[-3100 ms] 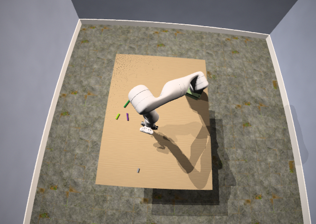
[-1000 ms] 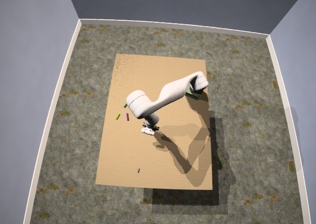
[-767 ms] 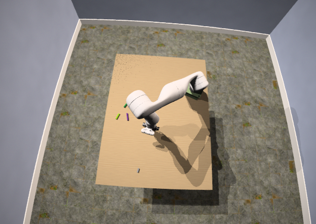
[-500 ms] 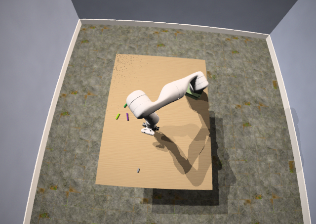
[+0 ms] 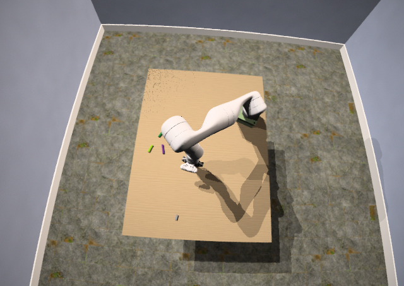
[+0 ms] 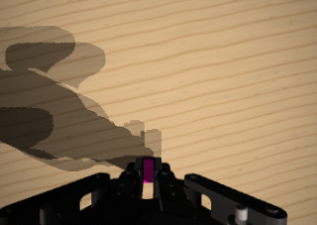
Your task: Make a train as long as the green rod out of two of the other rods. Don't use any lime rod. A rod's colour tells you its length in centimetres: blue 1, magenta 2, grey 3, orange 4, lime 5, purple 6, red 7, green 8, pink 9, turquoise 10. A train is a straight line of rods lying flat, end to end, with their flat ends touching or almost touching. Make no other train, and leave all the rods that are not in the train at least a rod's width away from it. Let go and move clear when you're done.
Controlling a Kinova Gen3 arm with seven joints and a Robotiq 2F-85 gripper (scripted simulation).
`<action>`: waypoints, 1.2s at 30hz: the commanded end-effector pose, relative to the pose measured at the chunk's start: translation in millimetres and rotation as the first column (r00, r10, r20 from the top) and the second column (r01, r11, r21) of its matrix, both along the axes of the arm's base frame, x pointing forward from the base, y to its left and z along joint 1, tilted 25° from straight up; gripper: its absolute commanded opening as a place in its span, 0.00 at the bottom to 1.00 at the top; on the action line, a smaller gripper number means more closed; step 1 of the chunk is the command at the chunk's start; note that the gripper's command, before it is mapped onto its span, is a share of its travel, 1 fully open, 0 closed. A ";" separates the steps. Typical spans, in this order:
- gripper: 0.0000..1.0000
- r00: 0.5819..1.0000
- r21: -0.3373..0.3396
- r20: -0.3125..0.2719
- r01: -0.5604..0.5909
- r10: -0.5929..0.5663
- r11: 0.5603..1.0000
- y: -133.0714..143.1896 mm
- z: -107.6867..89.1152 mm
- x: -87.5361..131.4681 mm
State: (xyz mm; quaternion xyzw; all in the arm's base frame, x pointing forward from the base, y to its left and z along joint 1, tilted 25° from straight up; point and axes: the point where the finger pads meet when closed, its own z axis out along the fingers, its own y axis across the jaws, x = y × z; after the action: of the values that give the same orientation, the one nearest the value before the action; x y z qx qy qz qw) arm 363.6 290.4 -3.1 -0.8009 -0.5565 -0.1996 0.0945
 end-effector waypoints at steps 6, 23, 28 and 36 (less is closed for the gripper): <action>0.05 1.000 0.000 -0.001 -0.001 0.001 1.000 2.3 -5.6 0.7; 0.05 1.000 0.000 -0.001 -0.001 0.001 1.000 3.3 -7.9 1.2; 0.05 1.000 0.000 -0.001 -0.001 0.001 1.000 3.3 -7.9 1.2; 0.05 1.000 0.000 -0.001 -0.001 0.001 1.000 3.3 -7.9 1.2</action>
State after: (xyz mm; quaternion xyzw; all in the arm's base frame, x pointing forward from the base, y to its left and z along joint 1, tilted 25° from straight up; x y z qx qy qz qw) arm 364.5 293.7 -11.6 -0.8009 -0.5570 -0.1984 0.0949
